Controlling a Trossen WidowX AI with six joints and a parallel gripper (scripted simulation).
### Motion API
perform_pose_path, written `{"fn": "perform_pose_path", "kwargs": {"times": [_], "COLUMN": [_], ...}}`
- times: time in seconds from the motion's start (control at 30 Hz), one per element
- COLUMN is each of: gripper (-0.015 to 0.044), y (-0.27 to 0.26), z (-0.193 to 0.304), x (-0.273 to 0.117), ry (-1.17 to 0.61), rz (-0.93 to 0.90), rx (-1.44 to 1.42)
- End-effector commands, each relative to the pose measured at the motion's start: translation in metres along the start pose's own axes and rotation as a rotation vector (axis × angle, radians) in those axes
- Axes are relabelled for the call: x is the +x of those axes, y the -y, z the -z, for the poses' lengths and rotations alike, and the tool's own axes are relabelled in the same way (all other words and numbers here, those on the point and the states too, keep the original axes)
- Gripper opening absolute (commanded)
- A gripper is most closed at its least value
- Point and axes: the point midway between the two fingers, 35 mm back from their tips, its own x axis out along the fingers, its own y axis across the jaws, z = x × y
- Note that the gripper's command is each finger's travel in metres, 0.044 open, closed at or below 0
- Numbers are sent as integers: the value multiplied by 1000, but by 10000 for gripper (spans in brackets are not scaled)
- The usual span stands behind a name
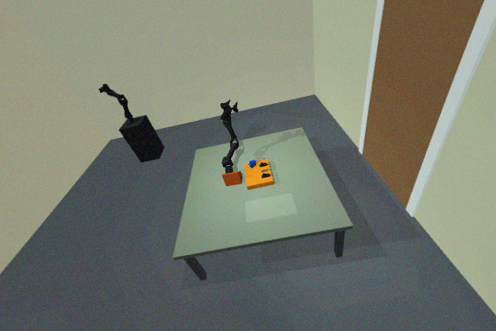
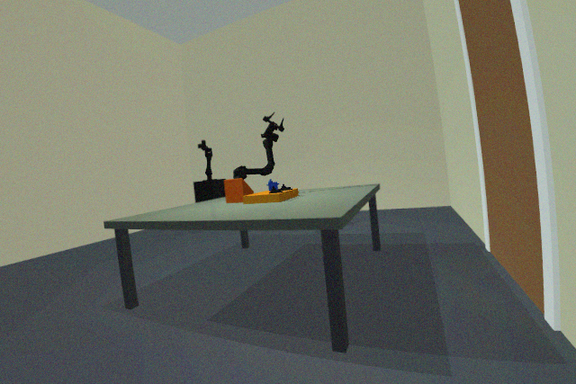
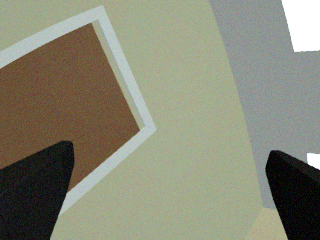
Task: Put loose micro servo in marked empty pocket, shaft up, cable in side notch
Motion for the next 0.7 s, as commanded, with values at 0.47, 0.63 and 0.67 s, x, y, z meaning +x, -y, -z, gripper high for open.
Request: {"fn": "perform_pose_path", "kwargs": {"times": [0.47, 0.63, 0.67], "gripper": [440, 440, 440], "y": [55, 71, 73], "z": [45, 70, 75], "x": [11, 17, 18], "ry": [-100, -155, -162], "rz": [-9, -26, -26], "rx": [119, 163, 178]}}
